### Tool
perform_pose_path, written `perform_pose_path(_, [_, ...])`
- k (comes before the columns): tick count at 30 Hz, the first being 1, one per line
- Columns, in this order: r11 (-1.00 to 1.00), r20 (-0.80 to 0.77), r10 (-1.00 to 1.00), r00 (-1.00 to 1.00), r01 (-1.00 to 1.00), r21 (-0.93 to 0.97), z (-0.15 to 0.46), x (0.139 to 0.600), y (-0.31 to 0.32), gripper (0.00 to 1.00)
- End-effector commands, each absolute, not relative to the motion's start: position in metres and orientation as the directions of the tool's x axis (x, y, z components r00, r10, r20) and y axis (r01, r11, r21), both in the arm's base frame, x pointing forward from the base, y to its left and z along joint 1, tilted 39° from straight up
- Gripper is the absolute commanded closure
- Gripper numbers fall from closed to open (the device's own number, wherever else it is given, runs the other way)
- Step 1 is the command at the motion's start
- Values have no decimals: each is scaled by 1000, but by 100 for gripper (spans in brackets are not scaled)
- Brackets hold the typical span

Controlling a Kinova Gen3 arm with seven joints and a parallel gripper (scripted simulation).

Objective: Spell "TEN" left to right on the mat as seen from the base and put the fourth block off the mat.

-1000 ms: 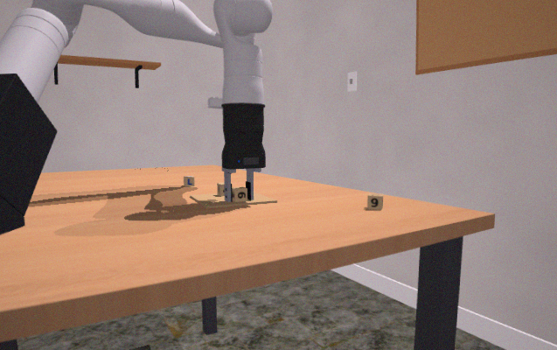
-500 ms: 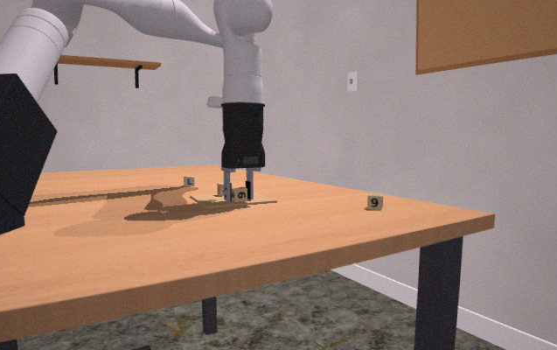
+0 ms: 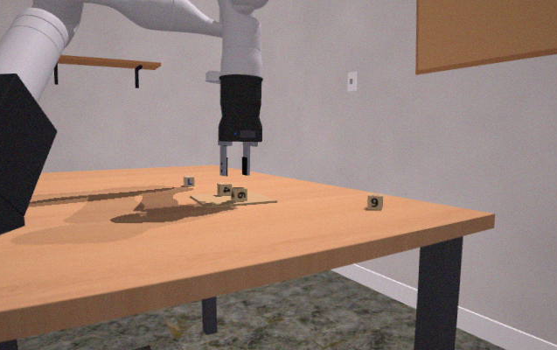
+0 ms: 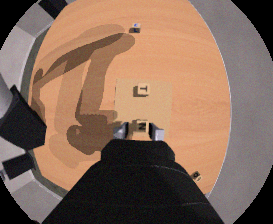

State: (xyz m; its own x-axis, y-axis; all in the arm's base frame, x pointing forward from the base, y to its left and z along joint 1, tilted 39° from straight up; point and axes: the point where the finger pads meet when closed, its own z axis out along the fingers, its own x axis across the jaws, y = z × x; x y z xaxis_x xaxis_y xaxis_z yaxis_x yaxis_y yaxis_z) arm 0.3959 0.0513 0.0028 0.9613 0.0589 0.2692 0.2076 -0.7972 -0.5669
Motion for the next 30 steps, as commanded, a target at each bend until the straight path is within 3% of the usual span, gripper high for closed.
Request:
perform_pose_path(1, [-800,288,46,957,208,-562,18,400,40,21])
perform_pose_path(14, [-800,288,46,957,208,-562,37,395,26,21])
perform_pose_path(15, [-800,288,46,957,208,-562,37,395,26,0])
perform_pose_path(30, [-800,288,46,957,208,-562,37,395,26,0])
